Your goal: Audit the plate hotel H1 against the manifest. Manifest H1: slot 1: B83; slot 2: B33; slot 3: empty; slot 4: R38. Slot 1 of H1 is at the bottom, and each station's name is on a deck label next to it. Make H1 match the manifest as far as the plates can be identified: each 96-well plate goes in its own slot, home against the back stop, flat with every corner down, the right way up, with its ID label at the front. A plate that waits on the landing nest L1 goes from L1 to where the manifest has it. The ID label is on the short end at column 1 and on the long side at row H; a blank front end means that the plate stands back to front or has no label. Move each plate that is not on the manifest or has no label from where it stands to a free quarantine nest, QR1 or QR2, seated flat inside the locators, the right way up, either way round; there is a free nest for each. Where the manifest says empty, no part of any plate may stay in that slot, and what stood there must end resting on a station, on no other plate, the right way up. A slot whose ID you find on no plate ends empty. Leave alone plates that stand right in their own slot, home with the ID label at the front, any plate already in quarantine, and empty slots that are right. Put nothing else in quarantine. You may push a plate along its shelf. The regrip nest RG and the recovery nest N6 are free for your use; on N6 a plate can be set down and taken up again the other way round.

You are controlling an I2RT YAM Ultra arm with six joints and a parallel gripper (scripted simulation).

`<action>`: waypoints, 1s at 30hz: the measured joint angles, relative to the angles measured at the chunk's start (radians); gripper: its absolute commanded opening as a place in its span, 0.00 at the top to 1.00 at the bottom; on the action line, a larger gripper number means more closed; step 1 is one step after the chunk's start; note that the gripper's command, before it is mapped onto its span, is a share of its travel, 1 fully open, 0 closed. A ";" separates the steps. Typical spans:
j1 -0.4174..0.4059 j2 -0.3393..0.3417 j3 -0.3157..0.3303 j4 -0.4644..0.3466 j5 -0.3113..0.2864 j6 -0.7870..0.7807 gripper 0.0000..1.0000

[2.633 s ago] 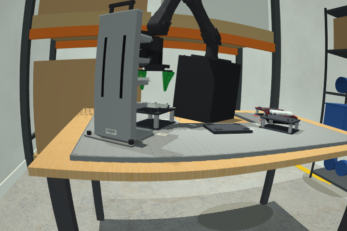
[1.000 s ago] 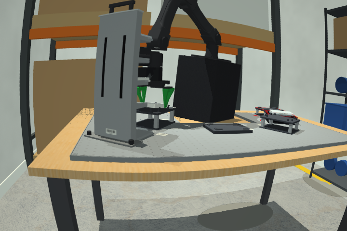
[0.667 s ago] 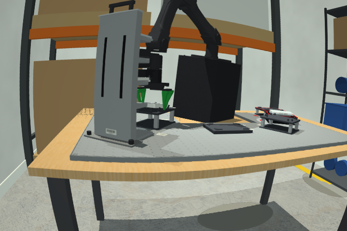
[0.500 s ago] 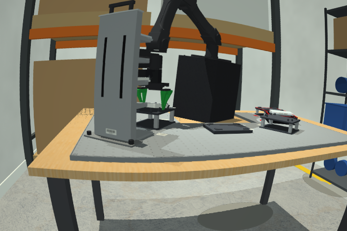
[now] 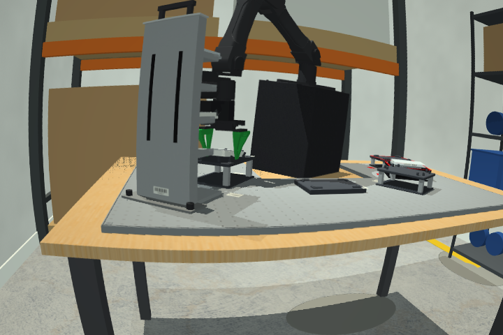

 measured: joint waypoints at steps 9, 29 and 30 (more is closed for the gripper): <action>0.000 -0.001 0.000 -0.002 0.000 0.000 0.14; 0.000 -0.062 -0.029 -0.035 0.000 -0.005 0.14; 0.000 -0.066 -0.032 -0.036 0.000 -0.005 0.14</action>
